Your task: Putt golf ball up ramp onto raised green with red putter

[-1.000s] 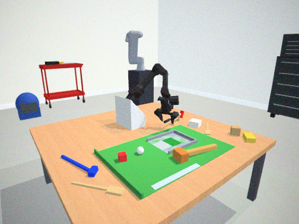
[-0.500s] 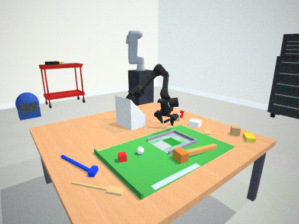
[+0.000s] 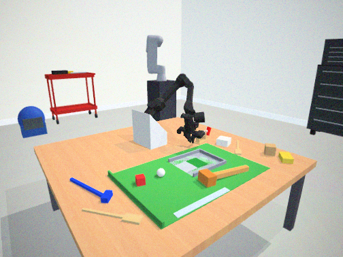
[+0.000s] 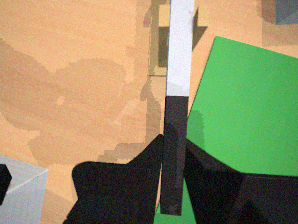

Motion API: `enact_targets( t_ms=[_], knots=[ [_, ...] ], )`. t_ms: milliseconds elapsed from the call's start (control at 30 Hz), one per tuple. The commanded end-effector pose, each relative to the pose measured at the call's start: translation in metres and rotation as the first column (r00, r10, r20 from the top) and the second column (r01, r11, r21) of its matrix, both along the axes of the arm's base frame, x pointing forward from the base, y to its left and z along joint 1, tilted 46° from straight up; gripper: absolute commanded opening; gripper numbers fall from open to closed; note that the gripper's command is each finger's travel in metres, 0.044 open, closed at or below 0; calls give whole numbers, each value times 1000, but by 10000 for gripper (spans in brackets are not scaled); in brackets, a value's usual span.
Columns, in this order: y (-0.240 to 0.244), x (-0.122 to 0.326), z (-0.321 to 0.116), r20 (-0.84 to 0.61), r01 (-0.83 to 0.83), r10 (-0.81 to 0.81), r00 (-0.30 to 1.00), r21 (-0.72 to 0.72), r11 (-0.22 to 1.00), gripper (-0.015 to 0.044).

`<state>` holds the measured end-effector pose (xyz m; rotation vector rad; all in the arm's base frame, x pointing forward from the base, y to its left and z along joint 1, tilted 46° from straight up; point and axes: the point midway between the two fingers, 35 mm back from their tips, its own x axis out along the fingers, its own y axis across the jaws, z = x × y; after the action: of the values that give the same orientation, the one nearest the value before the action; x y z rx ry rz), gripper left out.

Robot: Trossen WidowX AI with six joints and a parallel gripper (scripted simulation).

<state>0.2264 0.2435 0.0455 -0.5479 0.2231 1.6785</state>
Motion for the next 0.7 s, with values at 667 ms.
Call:
enact_targets(
  t_ms=[667],
  knots=[
    [-44,8,36,3,-5,5,1000,-18,1000,0]
  ],
)
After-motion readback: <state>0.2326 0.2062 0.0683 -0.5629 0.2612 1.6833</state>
